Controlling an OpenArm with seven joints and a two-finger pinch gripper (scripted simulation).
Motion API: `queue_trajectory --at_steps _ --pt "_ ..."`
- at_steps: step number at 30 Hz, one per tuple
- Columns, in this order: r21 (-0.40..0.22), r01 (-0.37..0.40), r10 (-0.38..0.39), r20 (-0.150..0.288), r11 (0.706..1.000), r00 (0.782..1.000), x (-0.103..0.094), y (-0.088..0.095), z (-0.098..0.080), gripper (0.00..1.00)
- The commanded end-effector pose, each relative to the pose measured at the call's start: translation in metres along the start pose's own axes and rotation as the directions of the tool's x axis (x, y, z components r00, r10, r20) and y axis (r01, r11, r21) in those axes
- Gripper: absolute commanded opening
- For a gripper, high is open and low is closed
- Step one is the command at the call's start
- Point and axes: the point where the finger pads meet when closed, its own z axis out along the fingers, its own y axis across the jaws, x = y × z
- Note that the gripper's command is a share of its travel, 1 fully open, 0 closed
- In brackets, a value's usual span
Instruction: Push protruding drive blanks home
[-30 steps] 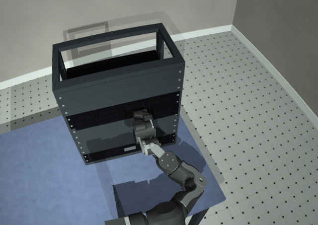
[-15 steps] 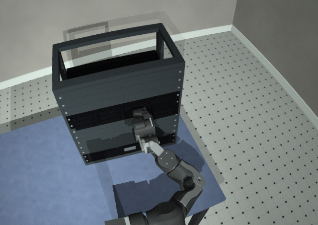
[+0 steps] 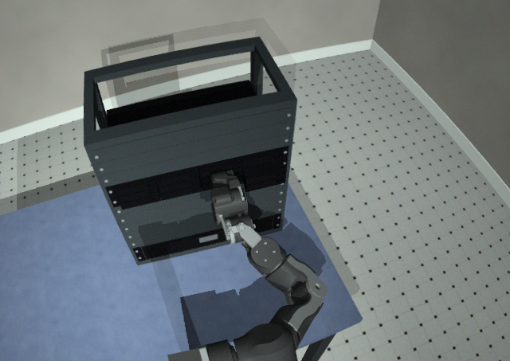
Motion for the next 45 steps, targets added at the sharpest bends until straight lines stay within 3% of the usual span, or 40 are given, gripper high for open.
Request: queue_trajectory --at_steps 1,45 --pt "-0.010 0.002 -0.002 -0.003 1.000 1.000 0.0009 0.0030 0.0003 0.00" --pt "-0.010 0.002 -0.002 -0.003 1.000 1.000 0.0002 0.0054 0.0090 0.00"
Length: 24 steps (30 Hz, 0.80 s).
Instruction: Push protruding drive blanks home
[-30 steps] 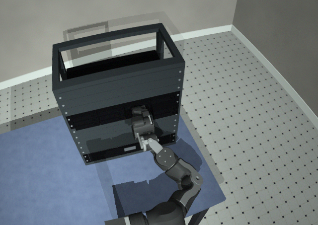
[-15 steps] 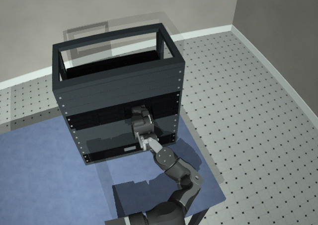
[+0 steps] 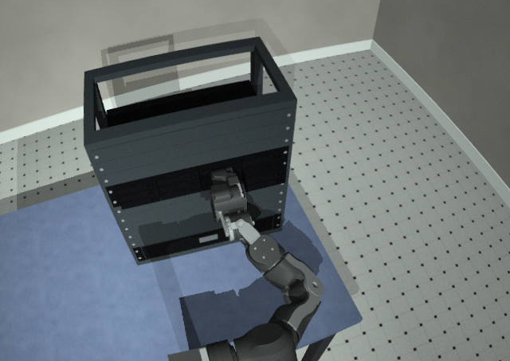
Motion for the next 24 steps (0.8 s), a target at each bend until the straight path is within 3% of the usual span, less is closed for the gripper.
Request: queue_trajectory --at_steps 1,24 --pt "-0.016 0.002 -0.002 -0.003 1.000 1.000 0.0008 0.0052 0.0003 0.00" --pt "-0.016 0.002 -0.002 -0.003 1.000 1.000 0.0011 0.0064 0.0036 0.00"
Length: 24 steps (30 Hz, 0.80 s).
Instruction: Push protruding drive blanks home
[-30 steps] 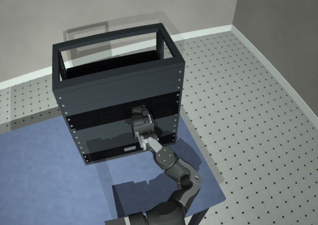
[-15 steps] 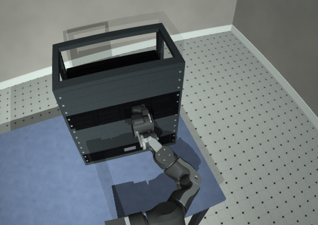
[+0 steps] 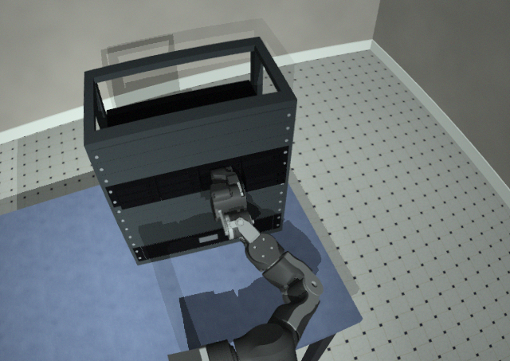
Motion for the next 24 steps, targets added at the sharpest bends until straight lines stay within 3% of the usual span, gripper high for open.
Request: queue_trajectory --at_steps 1,24 --pt "-0.019 0.004 -0.004 -0.003 1.000 1.000 0.0009 0.0064 0.0008 0.00" --pt "-0.019 0.004 -0.004 -0.003 1.000 1.000 0.0012 0.0074 0.0027 0.00"
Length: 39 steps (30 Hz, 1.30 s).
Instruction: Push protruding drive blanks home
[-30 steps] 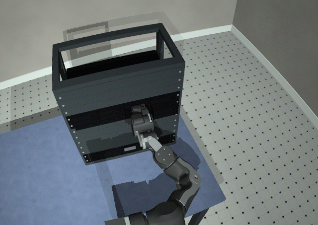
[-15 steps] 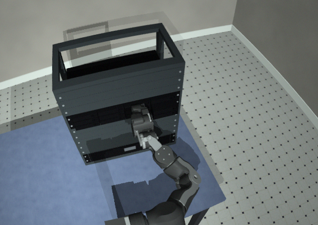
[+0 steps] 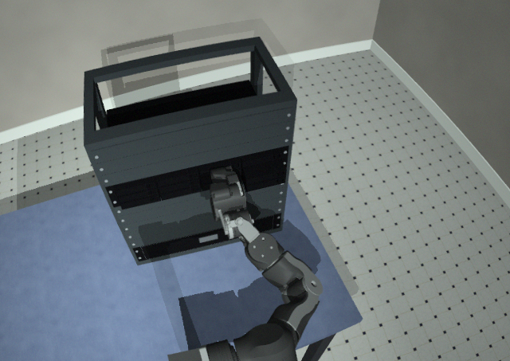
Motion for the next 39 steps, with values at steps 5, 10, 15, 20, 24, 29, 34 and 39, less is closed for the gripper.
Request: queue_trajectory --at_steps 5,10,15,20,24,29,34,39 --pt "-0.026 0.003 -0.003 -0.007 1.000 1.000 0.003 0.009 -0.007 0.00" --pt "-0.027 0.003 -0.004 -0.007 1.000 1.000 0.002 0.008 -0.032 0.00" --pt "-0.027 0.004 -0.004 -0.006 1.000 1.000 0.002 0.008 -0.054 0.00" --pt "-0.027 0.004 -0.004 -0.006 1.000 1.000 0.002 0.008 -0.089 0.00" --pt "-0.027 0.004 -0.004 -0.006 1.000 1.000 0.002 0.007 -0.105 0.00" --pt "-0.026 0.004 -0.004 -0.004 1.000 1.000 0.002 0.007 -0.107 0.00" --pt "-0.026 0.004 -0.004 -0.004 1.000 1.000 0.001 0.006 -0.107 0.00" --pt "-0.025 0.004 -0.004 -0.003 1.000 1.000 -0.006 0.002 -0.107 0.00"
